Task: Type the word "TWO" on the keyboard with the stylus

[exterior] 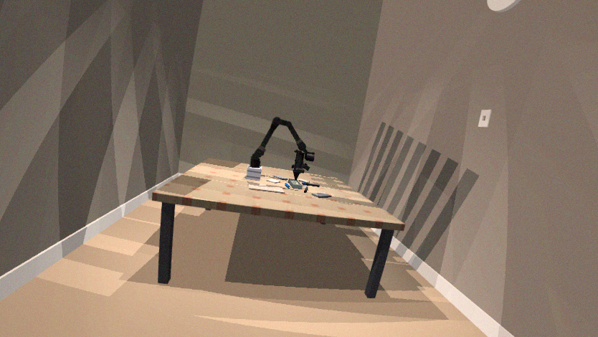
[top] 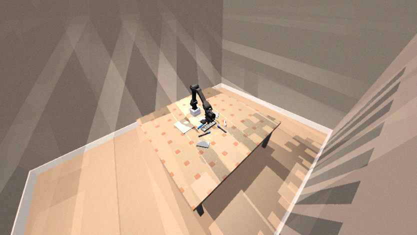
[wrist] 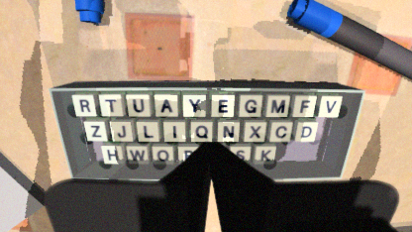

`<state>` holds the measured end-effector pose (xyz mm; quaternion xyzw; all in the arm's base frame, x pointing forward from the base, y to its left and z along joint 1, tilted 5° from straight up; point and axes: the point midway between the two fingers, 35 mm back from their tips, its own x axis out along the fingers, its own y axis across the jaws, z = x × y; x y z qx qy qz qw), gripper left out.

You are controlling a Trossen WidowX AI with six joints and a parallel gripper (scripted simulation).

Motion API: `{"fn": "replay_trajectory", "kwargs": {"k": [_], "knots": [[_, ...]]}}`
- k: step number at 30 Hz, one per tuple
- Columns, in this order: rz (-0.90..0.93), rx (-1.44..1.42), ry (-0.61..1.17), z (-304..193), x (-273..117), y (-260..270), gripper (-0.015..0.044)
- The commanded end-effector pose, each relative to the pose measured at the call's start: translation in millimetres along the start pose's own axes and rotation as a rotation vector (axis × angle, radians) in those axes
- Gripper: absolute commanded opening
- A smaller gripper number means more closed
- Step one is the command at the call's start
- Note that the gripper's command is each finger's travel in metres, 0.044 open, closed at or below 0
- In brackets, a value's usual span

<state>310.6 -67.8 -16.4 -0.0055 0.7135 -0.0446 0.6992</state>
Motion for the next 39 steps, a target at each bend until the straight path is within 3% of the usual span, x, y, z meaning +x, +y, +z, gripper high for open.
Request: {"fn": "replay_trajectory", "kwargs": {"k": [1,4,8,18,24,33,39], "knots": [[0.001,-0.013,0.0,0,-1,1,0.0],[0.0,-0.013,0.0,1,-1,-9,0.0],[-0.005,-0.013,0.0,1,-1,-61,0.0],[-0.005,-0.013,0.0,1,-1,-63,0.0],[-0.003,-0.013,0.003,-28,0,-38,0.0],[-0.002,-0.013,0.003,-29,0,-35,0.0],[0.004,-0.013,0.003,-29,0,31,0.0]]}}
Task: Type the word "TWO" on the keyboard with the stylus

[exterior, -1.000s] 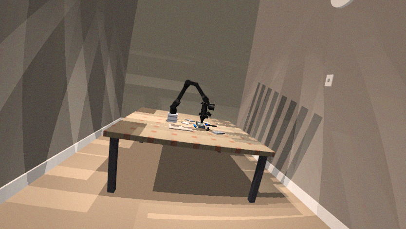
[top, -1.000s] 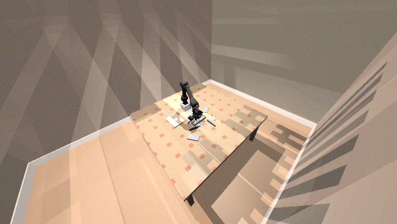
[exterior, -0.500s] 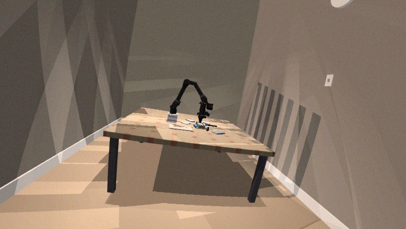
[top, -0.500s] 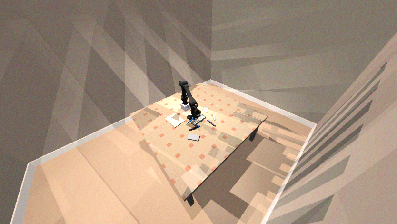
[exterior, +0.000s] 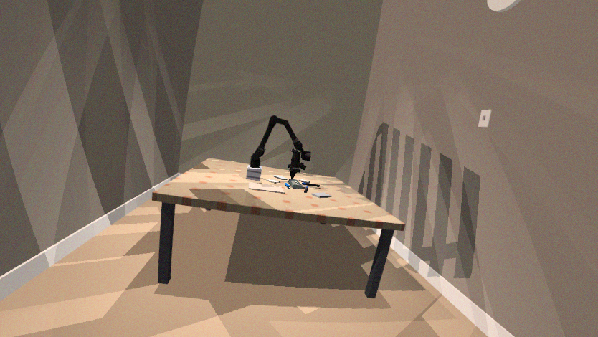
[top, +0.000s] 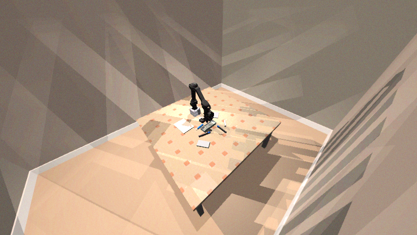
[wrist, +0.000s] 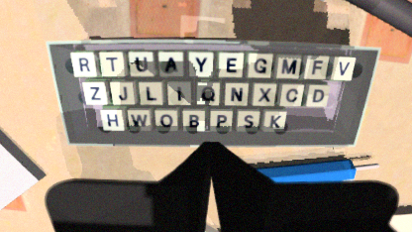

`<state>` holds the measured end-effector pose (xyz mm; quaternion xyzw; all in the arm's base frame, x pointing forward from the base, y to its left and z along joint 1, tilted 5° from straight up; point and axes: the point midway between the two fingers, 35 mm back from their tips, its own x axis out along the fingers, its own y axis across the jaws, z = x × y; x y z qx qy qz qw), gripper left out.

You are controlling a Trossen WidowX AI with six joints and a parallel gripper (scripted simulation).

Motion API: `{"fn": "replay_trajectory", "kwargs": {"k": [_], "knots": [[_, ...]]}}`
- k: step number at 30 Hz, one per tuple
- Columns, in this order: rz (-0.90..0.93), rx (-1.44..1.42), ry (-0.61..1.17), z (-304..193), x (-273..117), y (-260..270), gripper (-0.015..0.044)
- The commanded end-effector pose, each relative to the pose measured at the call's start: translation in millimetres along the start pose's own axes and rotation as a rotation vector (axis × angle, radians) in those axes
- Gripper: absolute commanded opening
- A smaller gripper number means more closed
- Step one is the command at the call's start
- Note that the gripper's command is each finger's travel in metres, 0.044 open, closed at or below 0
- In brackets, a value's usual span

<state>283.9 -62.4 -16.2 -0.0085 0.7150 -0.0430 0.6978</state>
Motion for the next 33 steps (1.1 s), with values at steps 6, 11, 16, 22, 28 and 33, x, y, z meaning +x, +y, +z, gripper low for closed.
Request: {"fn": "replay_trajectory", "kwargs": {"k": [6,11,16,22,28,33], "knots": [[0.007,-0.007,-0.001,-3,0,35,0.0],[0.007,-0.007,-0.001,-3,-3,35,0.0],[0.008,-0.007,-0.001,-3,-58,34,0.0],[0.008,-0.012,-0.012,0,-55,34,0.0],[0.008,-0.012,-0.01,-1,-56,34,0.0079],[0.008,-0.011,-0.011,-1,-56,34,0.0]]}}
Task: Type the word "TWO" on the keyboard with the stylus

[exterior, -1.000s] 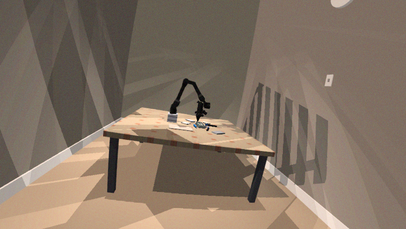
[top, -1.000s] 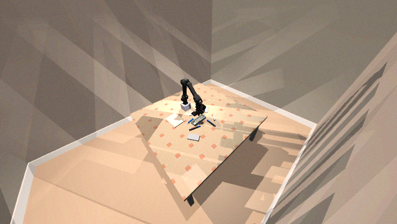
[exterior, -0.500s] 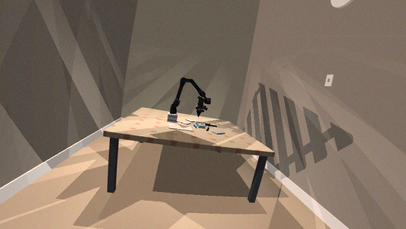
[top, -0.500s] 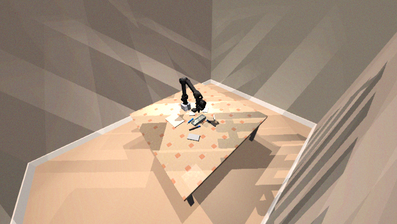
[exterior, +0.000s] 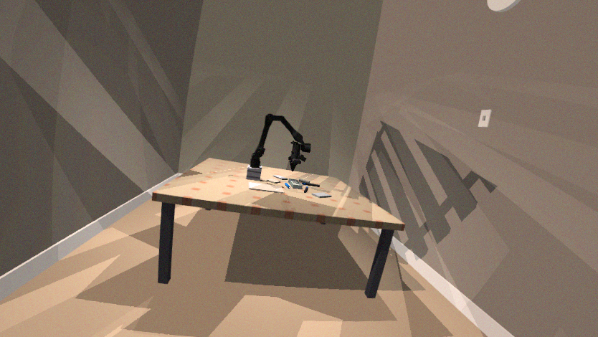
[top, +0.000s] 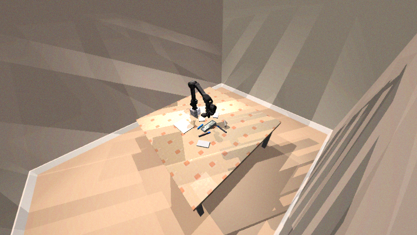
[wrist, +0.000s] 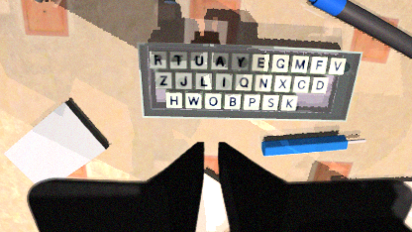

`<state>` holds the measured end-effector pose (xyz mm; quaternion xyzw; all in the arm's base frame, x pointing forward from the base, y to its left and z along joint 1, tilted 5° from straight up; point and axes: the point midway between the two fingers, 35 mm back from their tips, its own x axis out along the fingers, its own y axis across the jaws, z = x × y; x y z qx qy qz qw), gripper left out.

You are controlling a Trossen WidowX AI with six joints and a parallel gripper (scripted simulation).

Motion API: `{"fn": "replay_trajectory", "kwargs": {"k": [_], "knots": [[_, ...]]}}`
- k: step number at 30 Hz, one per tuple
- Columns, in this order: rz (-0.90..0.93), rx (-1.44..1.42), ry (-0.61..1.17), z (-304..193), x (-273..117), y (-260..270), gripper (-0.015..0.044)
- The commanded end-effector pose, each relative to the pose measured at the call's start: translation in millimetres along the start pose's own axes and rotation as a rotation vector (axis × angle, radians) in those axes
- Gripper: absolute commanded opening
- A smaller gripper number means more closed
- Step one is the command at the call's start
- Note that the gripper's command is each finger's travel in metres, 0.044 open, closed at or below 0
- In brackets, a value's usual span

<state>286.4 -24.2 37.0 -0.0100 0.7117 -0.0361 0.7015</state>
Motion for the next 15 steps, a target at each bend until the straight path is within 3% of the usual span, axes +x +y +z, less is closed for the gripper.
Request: {"fn": "replay_trajectory", "kwargs": {"k": [1,9,12,15], "knots": [[0.0,0.0,0.0,0,0,0,0.0],[0.0,0.0,0.0,0,0,0,0.0],[-0.006,0.018,-0.002,0,1,-1,0.0079],[-0.094,0.276,-0.036,-4,11,-23,0.015]]}}
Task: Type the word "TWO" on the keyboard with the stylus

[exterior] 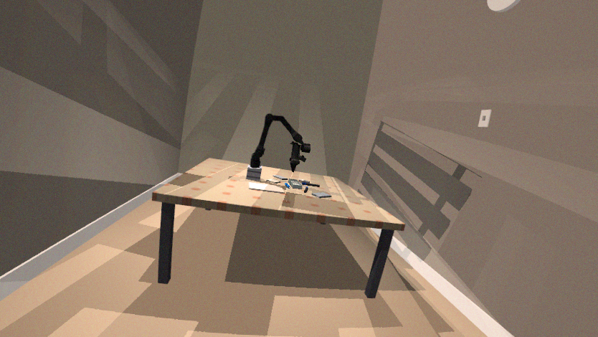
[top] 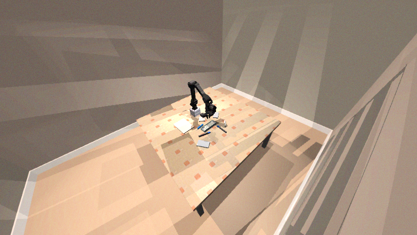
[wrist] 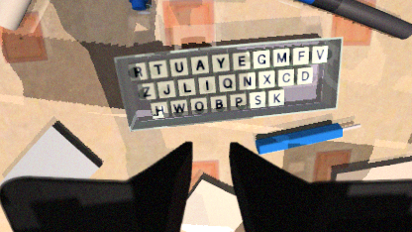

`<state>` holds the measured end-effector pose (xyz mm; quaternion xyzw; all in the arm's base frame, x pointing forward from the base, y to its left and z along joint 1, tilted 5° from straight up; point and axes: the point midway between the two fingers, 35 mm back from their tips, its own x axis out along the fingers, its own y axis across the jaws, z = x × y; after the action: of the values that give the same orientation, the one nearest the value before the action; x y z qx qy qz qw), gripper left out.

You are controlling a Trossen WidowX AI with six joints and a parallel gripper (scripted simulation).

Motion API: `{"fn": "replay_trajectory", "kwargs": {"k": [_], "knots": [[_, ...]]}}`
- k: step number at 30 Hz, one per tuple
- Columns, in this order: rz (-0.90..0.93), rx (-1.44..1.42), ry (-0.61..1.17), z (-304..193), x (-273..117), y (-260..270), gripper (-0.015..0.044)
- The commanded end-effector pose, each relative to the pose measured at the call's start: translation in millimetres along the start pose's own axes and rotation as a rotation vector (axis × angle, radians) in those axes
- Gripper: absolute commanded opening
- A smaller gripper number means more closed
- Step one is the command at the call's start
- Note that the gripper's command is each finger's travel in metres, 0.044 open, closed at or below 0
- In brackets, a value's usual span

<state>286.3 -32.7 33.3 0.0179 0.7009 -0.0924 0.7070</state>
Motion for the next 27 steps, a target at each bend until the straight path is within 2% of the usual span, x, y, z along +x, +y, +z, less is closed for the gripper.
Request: {"fn": "replay_trajectory", "kwargs": {"k": [1,9,11,27], "knots": [[-0.092,0.268,-0.037,-4,11,-24,0.015],[-0.324,1.163,-0.316,-27,32,-94,0.015],[-0.349,1.307,-0.381,-33,34,-104,0.015],[-0.352,1.325,-0.388,-32,38,-105,0.015]]}}
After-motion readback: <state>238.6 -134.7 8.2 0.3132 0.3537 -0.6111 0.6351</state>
